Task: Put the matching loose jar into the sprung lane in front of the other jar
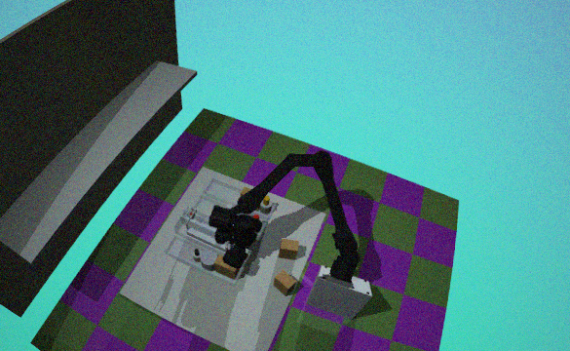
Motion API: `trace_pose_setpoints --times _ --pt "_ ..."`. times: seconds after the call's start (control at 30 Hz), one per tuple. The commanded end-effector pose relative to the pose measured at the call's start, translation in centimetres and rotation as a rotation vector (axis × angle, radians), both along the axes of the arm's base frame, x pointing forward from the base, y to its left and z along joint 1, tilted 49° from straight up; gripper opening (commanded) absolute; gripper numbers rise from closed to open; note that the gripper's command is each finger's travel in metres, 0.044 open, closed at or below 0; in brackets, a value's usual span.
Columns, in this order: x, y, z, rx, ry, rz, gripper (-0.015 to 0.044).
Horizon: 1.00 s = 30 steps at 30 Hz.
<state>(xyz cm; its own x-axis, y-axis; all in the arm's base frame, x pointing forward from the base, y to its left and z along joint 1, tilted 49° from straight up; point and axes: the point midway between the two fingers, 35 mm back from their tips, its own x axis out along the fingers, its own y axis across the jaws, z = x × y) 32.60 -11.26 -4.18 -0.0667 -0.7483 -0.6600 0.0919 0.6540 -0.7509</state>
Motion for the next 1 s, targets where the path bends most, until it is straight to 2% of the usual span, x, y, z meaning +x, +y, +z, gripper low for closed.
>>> trace_pose_setpoints --times 0.0,0.5,0.97 --pt "0.0 0.0 0.0 -0.001 -0.001 -0.003 0.0279" --pt "0.0 1.6 1.3 0.000 -0.001 -0.003 0.0279" --pt "-4.2 2.2 1.2 0.000 0.001 -0.003 0.0279"
